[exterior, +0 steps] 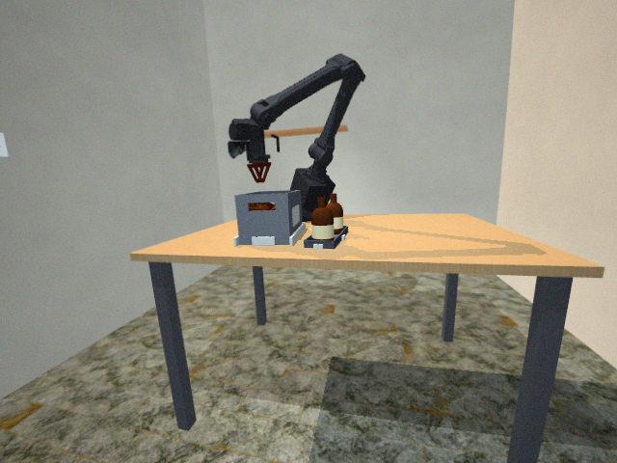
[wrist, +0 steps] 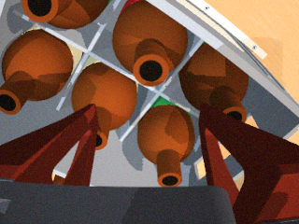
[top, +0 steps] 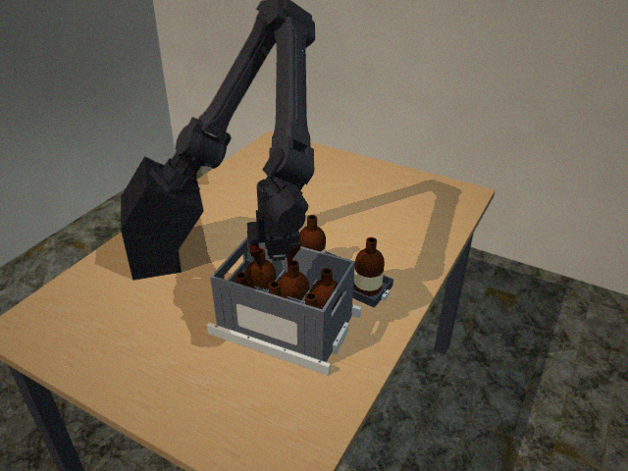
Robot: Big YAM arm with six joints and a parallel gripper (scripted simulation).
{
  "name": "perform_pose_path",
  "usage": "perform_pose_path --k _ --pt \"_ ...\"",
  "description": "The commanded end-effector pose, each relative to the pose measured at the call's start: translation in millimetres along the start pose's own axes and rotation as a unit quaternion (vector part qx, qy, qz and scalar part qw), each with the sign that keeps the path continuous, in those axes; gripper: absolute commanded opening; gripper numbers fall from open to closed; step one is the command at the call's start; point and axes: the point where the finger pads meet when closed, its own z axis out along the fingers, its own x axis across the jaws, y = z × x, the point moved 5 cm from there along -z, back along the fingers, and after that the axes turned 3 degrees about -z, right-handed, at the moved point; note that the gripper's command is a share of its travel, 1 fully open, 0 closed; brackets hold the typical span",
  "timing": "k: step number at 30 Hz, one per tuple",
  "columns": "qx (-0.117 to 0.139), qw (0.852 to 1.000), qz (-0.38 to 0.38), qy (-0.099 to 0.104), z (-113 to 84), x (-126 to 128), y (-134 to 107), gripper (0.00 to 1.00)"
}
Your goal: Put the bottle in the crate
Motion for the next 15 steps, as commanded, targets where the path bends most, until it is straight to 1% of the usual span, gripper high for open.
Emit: perform_pose_path --k 1,7,10,15 --pt "-0.029 0.999 -0.019 0.006 -28.3 9.2 16.3 0.61" --pt "-0.029 0.999 -0.019 0.006 -33.2 9.2 16.2 0.61" --pt "-0.026 1.000 -0.017 0.005 -31.7 7.4 16.5 0.61" --pt "-0.029 0.999 -0.019 0.006 -32.3 7.9 17.5 0.61"
